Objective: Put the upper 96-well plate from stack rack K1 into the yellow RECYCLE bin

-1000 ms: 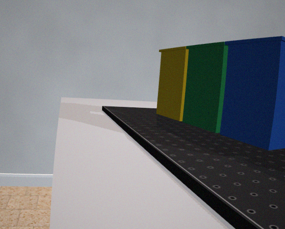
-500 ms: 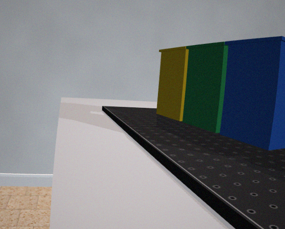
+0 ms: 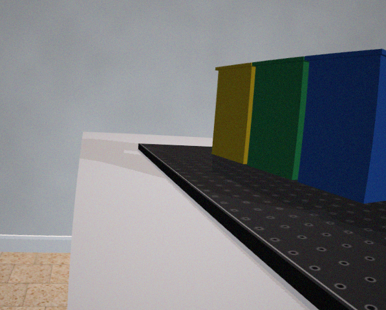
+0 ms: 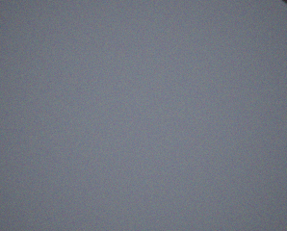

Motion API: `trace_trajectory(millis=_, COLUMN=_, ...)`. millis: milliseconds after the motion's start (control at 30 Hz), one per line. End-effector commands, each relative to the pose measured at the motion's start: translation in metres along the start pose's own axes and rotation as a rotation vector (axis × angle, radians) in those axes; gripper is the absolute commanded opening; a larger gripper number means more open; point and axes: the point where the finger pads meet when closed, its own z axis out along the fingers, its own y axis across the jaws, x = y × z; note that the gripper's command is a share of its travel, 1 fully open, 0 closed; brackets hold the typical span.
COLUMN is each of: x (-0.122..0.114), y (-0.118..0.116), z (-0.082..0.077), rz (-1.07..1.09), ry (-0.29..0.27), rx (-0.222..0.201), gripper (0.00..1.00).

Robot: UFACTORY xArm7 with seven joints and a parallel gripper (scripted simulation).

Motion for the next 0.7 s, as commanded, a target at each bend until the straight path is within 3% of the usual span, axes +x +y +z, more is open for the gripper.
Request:
trace_trajectory(millis=0, x=0.001, y=-0.001, z=-0.004, rz=0.0, ry=0.001, rx=0.002, gripper=0.0)
trace_trajectory(millis=667, x=0.001, y=-0.001, z=-0.015, rz=0.0, ry=0.001, rx=0.002, gripper=0.0)
